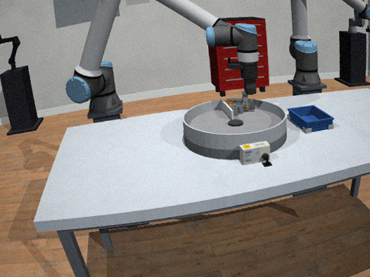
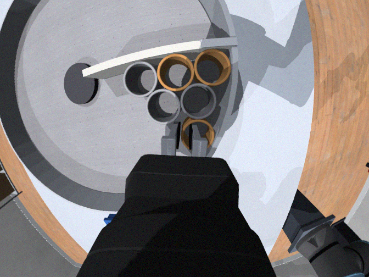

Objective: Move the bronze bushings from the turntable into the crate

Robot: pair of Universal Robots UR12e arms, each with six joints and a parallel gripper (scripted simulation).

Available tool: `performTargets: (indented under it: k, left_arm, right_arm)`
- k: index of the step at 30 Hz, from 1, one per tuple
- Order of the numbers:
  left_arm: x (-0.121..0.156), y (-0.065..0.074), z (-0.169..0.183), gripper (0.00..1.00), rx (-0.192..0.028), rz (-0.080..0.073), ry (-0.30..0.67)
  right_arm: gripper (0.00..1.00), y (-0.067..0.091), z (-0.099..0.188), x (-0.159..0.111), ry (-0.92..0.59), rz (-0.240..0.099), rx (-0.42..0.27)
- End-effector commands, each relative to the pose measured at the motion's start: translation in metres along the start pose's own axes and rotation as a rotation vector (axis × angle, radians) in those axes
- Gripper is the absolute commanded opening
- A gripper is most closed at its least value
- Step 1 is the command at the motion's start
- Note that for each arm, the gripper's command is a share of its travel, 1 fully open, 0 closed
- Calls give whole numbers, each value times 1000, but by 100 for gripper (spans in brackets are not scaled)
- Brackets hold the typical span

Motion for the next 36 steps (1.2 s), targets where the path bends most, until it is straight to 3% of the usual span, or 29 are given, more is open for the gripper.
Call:
performTargets:
  k: [1,13,14,36]
  left_arm:
    - [2,-3,-2,100,5,0,3]
    - [2,-3,-2,100,5,0,3]
    - [2,-3,-2,100,5,0,3]
    - [2,-3,-2,100,5,0,3]
  right_arm:
    - [36,2,2,1,3,0,-5]
    - [36,2,2,1,3,0,-5]
    - [0,2,2,1,3,0,-5]
    - [0,2,1,1,3,0,-4]
Point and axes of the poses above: on each arm, the point where the finger pads meet when closed, its own y axis back along the fingers, its own x axis across the jaws, z = x × y, the point moved 8 cm from there along y, back along the fingers, and after that the axes turned 6 degrees about -y, right-handed, at the moved point
